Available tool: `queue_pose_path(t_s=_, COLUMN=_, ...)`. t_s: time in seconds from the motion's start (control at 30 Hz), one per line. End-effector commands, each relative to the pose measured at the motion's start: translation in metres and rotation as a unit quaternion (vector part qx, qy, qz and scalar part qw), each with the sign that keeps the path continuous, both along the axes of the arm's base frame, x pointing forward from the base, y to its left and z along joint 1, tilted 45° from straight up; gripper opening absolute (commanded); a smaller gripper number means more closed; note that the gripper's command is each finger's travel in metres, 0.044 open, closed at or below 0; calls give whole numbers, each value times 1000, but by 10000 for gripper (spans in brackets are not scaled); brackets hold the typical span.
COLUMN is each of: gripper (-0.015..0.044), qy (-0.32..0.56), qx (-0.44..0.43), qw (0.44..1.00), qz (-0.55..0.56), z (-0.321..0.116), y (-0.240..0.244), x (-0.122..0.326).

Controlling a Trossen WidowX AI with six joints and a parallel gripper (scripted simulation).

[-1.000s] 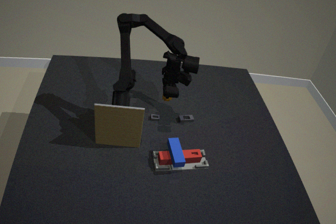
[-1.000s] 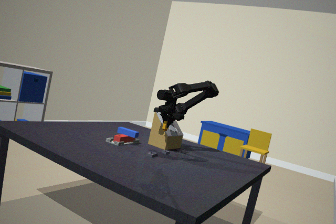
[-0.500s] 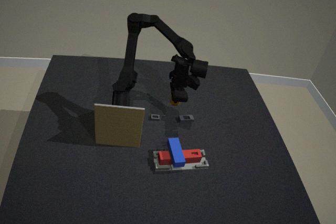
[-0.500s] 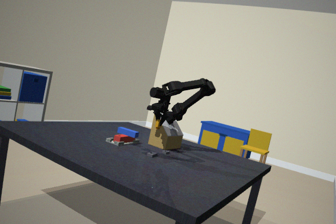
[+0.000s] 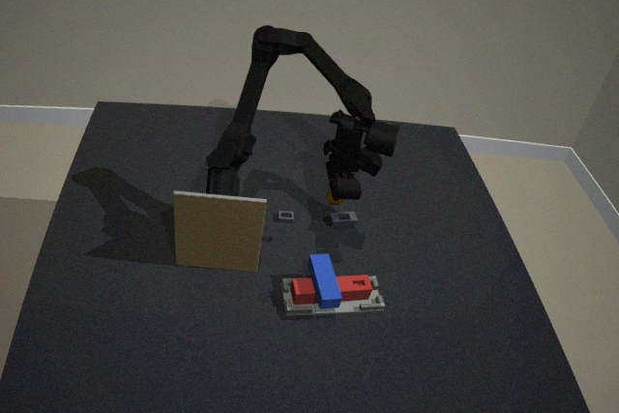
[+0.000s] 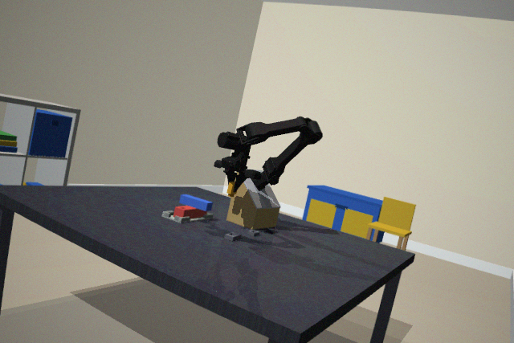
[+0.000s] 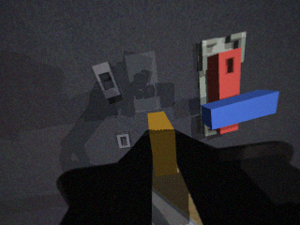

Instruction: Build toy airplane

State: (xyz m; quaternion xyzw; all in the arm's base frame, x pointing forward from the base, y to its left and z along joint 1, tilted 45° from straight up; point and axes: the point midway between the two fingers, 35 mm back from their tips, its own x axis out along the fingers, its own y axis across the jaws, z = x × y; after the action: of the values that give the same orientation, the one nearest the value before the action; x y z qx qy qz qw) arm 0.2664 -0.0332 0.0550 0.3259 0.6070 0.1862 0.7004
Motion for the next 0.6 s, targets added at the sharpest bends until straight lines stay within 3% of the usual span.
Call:
queue_pose_path(t_s=0.0, gripper=0, qy=-5, qx=-3, qw=1000, qz=4, z=-6, y=-8, x=7)
queue_pose_path(t_s=0.57, gripper=0, qy=-14, qx=-5, qw=1000, qz=17, z=-42, y=-37, x=27)
